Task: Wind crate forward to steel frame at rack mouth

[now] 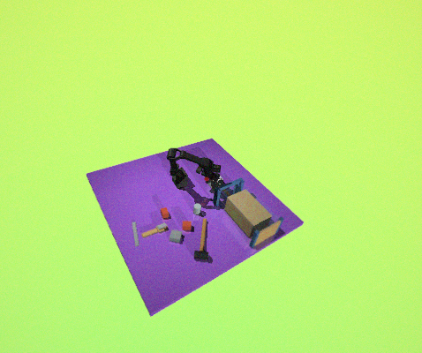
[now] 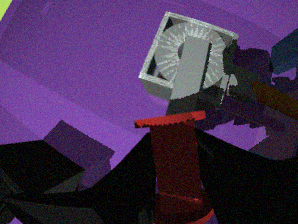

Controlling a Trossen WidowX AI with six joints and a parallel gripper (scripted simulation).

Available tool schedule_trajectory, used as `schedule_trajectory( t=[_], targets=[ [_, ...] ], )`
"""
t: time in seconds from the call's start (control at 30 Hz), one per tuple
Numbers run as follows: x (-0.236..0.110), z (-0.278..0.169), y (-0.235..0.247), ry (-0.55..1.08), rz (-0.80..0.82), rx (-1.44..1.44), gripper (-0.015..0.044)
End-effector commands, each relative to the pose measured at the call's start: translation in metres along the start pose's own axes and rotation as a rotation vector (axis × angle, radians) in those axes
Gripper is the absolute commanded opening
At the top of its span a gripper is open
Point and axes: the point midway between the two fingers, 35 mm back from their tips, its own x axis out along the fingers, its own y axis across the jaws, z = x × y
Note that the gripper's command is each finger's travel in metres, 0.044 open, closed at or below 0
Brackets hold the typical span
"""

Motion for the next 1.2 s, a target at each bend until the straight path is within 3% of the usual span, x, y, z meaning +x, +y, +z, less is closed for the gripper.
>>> schedule_trajectory(
  t=[0.0,1.17],
  targets=[
    [-0.001,-0.007,-0.022,0.017,-0.045,0.013,0.0000],
    [-0.002,-0.004,-0.065,0.017,-0.048,0.014,0.0000]
  ],
)
